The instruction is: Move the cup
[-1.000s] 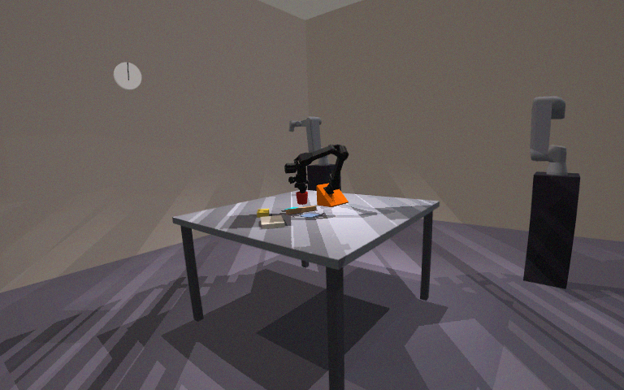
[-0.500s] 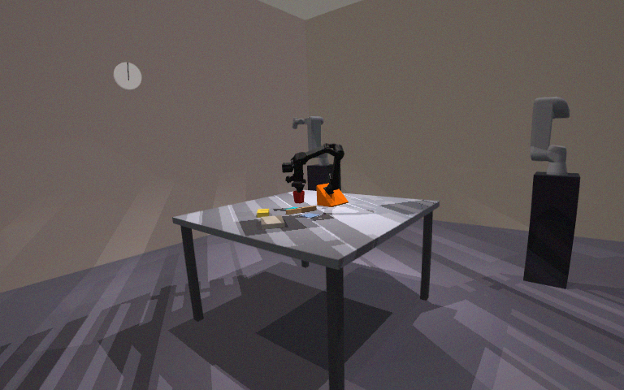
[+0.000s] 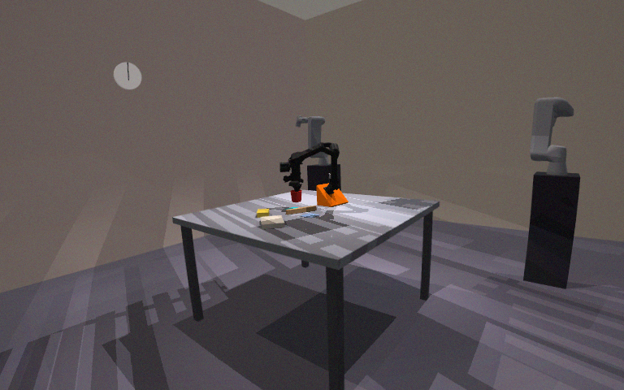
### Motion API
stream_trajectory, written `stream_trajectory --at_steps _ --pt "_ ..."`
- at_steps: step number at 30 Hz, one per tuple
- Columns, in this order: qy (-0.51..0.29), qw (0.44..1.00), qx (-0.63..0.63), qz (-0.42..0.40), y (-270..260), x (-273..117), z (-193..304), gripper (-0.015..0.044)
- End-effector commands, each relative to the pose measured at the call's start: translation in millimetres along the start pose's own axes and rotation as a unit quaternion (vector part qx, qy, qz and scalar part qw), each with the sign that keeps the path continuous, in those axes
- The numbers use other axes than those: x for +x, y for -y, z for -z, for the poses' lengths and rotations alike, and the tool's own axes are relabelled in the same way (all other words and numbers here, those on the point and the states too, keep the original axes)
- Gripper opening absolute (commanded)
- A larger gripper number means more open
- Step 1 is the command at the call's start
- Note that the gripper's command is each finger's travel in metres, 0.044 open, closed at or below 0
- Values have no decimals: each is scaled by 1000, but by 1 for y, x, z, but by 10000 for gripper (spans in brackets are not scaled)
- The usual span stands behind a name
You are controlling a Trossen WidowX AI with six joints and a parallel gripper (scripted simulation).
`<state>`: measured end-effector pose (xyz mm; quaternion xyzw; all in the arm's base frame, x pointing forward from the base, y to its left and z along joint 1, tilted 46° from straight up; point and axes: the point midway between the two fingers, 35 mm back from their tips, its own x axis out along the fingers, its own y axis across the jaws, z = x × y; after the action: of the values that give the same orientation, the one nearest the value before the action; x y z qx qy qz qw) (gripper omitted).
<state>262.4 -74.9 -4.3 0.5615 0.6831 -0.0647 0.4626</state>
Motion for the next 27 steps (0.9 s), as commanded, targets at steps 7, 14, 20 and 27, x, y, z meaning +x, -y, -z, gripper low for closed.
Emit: stream_trajectory --at_steps 7,14,20,27 --pt "1 1000 -1 3 25 0 -15 0" --pt "2 1000 -1 3 42 1 -25 0" --pt "2 1000 -1 3 48 2 -29 0" --pt "2 1000 -2 3 48 13 -30 0"
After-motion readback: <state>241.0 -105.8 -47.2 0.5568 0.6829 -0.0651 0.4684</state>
